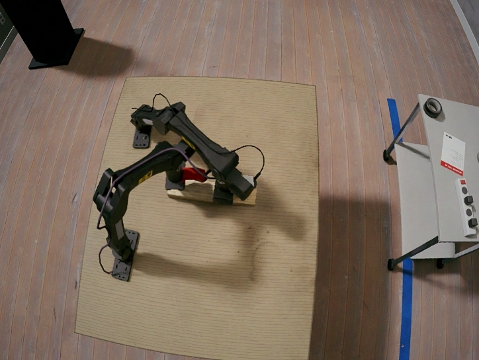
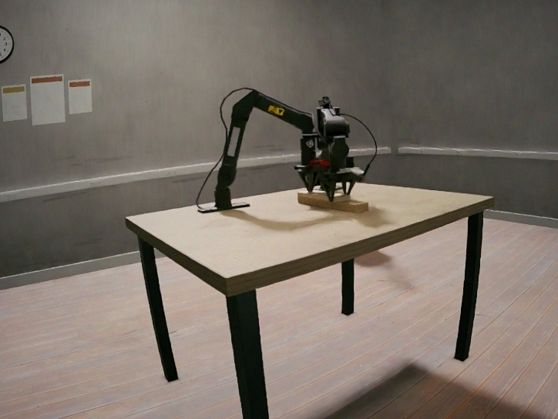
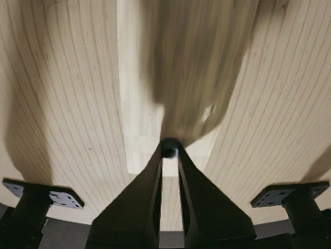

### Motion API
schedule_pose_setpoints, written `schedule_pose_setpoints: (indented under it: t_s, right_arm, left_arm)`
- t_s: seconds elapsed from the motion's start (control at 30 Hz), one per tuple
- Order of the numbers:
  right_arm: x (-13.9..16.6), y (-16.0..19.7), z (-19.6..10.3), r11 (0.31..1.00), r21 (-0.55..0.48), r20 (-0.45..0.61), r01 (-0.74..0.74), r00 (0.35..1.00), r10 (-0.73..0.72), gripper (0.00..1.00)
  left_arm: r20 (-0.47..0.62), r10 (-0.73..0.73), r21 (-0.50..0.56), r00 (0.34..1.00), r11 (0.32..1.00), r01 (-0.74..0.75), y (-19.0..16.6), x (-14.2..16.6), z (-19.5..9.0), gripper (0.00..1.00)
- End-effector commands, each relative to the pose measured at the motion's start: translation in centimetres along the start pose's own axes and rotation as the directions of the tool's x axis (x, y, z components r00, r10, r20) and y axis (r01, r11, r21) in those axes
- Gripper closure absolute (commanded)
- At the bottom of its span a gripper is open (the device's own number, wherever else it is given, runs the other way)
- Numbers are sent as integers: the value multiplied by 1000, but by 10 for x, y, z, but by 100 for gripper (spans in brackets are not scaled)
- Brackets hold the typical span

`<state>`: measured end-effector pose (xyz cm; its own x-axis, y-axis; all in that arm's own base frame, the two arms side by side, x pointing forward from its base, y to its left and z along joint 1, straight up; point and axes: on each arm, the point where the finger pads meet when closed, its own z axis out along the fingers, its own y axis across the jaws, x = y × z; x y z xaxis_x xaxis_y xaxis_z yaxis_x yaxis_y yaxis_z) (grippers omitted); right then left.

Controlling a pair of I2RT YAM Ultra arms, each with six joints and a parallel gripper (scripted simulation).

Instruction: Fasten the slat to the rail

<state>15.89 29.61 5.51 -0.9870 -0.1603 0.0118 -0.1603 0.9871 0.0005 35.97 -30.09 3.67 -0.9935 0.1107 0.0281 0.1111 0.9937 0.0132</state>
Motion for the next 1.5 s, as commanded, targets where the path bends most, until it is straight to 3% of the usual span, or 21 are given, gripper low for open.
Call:
schedule_pose_setpoints:
  t_s: [0.0, 0.2, 0.3, 0.73, 1.47]
  right_arm:
    - [-5, 0, 0, 971, -13, 20, -239, 971, 239, 89]
    - [-6, -1, 0, 886, -17, 15, -464, 886, 464, 89]
    - [-5, 0, 0, 868, -18, 15, -496, 868, 497, 89]
    - [-5, -1, 0, 528, -22, 3, -849, 528, 849, 89]
    - [-5, -1, 0, 523, -20, 3, -852, 523, 852, 89]
  left_arm:
    - [13, 0, 8, 1000, 1000, 0, -1, -2, -6, 28]
    - [13, 0, 8, 1000, 1000, 0, -1, -2, -6, 28]
    - [13, 0, 8, 1000, 1000, 0, -1, -2, -6, 28]
    - [13, 0, 8, 1000, 1000, 0, -1, -2, -6, 28]
    - [13, 0, 8, 1000, 1000, 0, -1, -2, -6, 28]
